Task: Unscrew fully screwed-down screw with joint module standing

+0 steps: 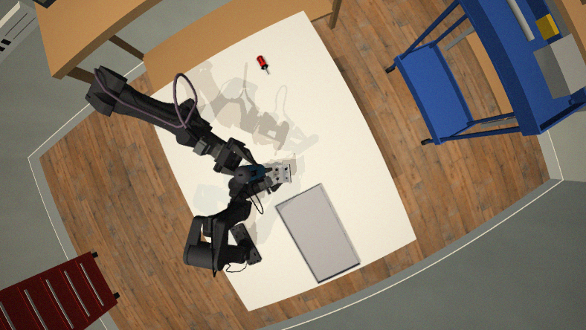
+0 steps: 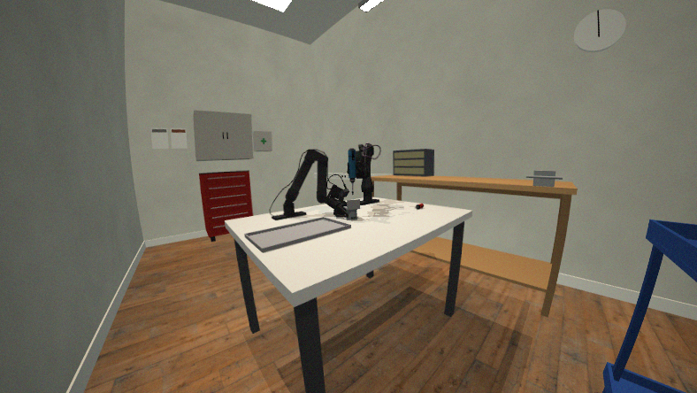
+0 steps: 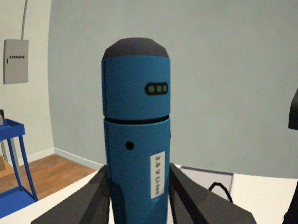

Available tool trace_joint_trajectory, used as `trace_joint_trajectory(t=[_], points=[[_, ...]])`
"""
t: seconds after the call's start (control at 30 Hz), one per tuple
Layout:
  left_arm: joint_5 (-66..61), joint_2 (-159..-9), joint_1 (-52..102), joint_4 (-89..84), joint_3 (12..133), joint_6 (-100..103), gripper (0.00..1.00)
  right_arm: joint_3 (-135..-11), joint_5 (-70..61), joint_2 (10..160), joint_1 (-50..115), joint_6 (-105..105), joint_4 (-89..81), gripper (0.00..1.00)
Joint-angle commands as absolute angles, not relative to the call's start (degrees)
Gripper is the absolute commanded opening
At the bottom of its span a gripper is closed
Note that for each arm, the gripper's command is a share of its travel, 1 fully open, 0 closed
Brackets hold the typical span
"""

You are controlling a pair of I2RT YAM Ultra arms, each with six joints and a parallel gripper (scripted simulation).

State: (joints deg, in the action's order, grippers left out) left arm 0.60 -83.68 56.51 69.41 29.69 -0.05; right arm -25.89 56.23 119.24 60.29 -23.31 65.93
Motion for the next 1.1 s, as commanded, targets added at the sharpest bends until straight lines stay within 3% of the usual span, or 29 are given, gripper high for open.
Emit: trace_joint_trajectory(t=[0.0, 1.07], points=[[1.0, -81.3, 56.8, 75.1, 30.9, -0.4, 0.42, -26.1, 56.3, 118.9, 60.2, -23.3, 66.7, 0.59], [1.0, -81.8, 56.7, 75.8, 29.9, -0.4, 0.42, -26.1, 56.3, 118.9, 60.2, -23.3, 66.7, 0.59]])
